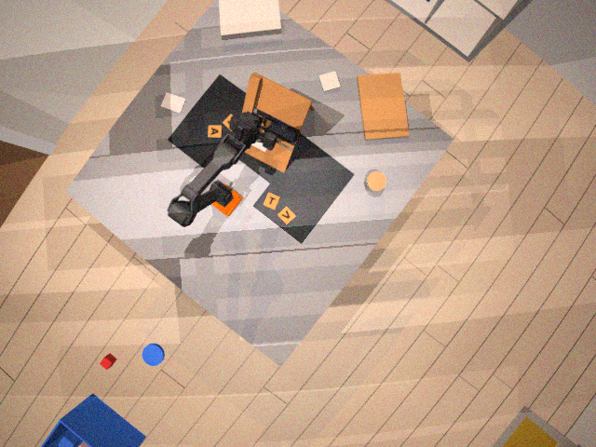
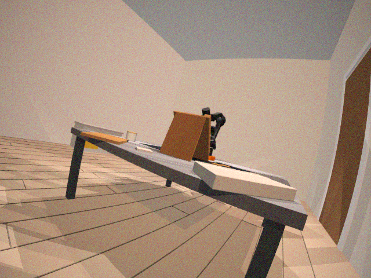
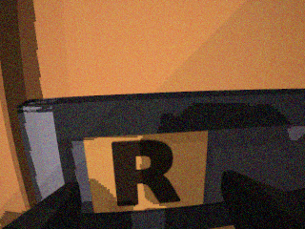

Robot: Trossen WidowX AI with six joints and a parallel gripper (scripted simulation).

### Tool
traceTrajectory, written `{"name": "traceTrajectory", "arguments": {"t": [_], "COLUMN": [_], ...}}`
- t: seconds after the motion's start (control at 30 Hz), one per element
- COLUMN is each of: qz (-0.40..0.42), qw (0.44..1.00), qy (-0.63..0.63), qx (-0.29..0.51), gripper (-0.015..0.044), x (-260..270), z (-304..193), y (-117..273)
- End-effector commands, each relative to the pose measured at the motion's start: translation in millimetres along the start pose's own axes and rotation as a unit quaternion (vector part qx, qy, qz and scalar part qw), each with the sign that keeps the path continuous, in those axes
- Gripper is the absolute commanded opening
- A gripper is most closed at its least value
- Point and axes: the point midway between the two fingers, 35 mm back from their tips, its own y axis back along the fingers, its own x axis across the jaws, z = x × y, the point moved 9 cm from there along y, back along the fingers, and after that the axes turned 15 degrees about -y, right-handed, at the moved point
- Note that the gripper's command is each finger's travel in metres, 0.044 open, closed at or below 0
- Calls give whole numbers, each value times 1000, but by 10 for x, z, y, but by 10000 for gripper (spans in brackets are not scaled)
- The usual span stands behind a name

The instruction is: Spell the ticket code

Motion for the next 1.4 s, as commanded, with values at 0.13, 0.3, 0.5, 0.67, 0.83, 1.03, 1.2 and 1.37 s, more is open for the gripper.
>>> {"name": "traceTrajectory", "arguments": {"t": [0.13,0.3,0.5,0.67,0.83,1.03,1.2,1.37], "qz": [2,2,2,2,1,1,1,1], "qw": [1000,1000,1000,1000,1000,1000,1000,1000], "qy": [0,0,0,0,0,0,0,0], "qx": [-2,-2,-2,-2,-2,-2,-2,-2], "gripper": [295,295,295,295,295,295,295,295], "x": [-5,-9,-13,-15,-17,-19,-20,-20], "z": [-4,-8,-13,-17,-21,-26,-29,-30], "y": [54,80,110,135,160,187,207,227]}}
